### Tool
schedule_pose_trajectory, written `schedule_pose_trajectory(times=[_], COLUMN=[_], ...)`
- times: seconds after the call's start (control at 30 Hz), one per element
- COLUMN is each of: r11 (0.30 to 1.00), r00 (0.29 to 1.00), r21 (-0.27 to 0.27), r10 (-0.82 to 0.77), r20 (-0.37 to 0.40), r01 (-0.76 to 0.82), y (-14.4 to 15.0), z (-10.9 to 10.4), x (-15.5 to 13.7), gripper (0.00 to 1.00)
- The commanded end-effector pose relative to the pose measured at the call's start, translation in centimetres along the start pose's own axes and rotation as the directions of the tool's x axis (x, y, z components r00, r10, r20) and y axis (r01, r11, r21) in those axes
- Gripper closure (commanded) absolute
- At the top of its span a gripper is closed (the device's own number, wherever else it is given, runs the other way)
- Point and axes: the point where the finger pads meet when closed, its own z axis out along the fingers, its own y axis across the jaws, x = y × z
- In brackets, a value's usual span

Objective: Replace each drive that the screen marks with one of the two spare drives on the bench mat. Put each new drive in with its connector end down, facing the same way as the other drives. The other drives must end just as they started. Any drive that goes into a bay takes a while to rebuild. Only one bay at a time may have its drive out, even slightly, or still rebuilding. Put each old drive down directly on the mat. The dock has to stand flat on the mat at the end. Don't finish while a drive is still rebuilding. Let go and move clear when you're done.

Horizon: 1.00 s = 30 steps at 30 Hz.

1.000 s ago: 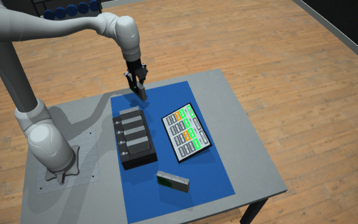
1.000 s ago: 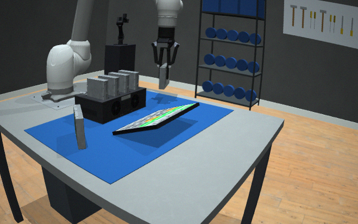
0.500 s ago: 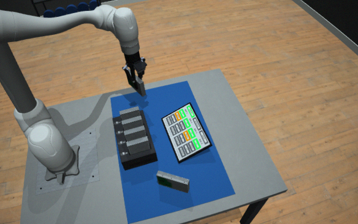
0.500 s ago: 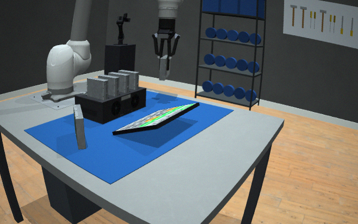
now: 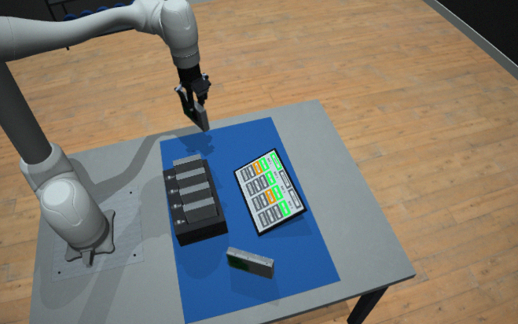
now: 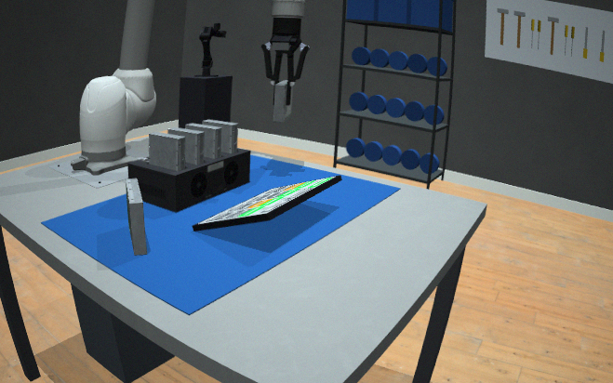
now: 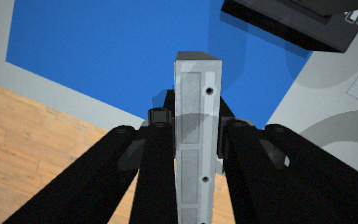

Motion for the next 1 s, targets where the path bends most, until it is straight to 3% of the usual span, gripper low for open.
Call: schedule_pose_trajectory(times=[0.0, 0.4, 0.97], r11=[1.0, 1.0, 1.0], r00=[1.0, 1.0, 1.0], r21=[0.001, 0.001, 0.001], r10=[0.0, 0.0, 0.0], r20=[0.0, 0.0, 0.0], r01=[0.0, 0.0, 0.0], y=[0.0, 0.0, 0.0], z=[-0.8, -3.6, -5.5], x=[0.0, 0.0, 0.0], gripper=[0.9, 0.9, 0.9])
